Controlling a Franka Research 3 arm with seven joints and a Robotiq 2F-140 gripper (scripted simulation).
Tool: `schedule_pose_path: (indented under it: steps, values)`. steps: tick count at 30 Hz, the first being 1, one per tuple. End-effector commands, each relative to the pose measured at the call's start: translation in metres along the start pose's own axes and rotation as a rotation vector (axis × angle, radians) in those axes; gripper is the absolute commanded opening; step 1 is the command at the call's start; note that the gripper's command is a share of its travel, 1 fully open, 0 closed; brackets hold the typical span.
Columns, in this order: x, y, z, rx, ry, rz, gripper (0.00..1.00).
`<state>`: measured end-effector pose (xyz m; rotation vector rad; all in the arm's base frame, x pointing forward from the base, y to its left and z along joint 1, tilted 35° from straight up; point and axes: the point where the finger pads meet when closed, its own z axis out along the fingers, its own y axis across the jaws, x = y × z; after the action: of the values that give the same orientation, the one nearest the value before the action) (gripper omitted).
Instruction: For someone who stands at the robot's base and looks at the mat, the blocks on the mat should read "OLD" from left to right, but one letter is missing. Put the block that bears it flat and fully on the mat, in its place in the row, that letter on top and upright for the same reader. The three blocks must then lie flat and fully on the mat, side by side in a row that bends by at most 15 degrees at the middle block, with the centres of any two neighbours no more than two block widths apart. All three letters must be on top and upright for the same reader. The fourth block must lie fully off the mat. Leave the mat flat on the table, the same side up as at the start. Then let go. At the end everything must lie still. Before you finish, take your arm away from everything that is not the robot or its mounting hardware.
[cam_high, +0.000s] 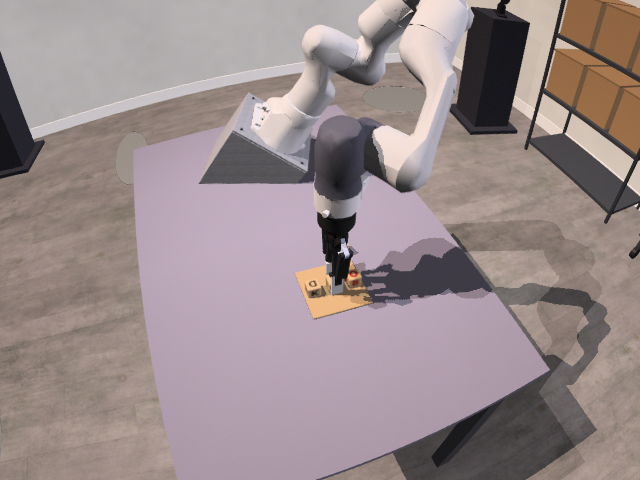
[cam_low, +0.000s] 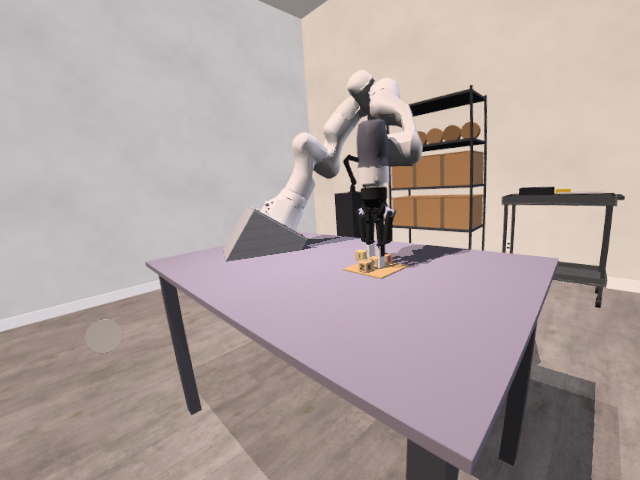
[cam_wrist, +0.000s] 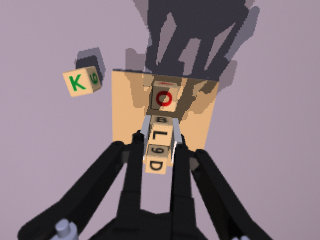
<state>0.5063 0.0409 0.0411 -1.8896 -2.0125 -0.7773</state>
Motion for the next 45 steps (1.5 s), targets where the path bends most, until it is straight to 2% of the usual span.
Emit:
schedule_pose_path:
  steps: [1,12,27,33,41,43,45]
  values:
    - [0.001,0.001,0.001,-0.002,0.0,-0.004,0.21]
    - [0.001,0.001,0.001,-0.002,0.0,-0.004,0.28]
    - [0.001,0.001,-0.002,-0.002,0.0,-0.004,0.28]
    - [0.001,0.001,-0.021,-0.002,0.0,-0.004,0.28]
    - [0.001,0.001,-0.063,-0.002,0.0,-0.004,0.28]
    - [0.001,0.001,-0.063,-0.002,0.0,-0.004,0.28]
    - [0.001,0.001,-0.073,-0.002,0.0,-0.004,0.28]
